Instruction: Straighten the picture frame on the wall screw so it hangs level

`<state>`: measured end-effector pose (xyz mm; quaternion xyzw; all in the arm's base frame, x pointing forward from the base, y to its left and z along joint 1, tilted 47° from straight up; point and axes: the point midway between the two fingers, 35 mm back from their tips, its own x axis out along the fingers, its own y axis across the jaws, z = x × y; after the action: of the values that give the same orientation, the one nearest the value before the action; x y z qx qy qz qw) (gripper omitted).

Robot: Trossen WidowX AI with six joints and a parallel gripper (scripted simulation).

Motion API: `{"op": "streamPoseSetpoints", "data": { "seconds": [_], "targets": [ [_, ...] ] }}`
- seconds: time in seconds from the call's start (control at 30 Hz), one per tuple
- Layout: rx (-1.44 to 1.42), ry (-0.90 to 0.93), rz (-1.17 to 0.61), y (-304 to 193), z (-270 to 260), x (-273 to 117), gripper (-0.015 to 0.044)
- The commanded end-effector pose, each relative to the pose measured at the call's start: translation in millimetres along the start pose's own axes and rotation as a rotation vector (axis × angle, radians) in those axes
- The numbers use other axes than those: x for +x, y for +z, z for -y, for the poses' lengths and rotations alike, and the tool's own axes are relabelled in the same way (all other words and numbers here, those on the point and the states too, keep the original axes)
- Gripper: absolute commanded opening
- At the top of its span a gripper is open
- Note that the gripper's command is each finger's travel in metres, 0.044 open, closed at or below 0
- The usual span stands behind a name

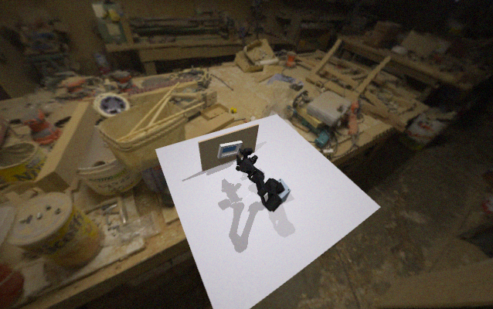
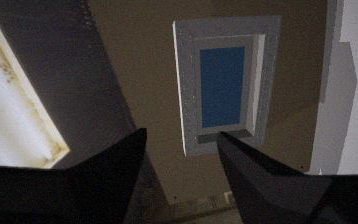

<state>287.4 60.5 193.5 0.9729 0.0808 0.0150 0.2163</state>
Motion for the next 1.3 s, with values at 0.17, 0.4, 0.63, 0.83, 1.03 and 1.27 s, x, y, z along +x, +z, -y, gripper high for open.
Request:
{"op": "streamPoseSetpoints", "data": {
  "seconds": [0.17,0.4,0.63,0.83,1.03,1.27],
  "targets": [
    [0.007,0.005,-0.008,-4,-24,-40,0.026],
    [0.021,0.003,-0.003,4,-29,-75,0.026],
    [0.023,0.004,-0.003,6,-28,-82,0.026],
    [0.025,0.002,-0.002,6,-28,-82,0.026],
    [0.025,0.002,-0.002,6,-28,-82,0.026],
    [0.025,0.002,-0.002,6,-28,-82,0.026]
  ]
}}
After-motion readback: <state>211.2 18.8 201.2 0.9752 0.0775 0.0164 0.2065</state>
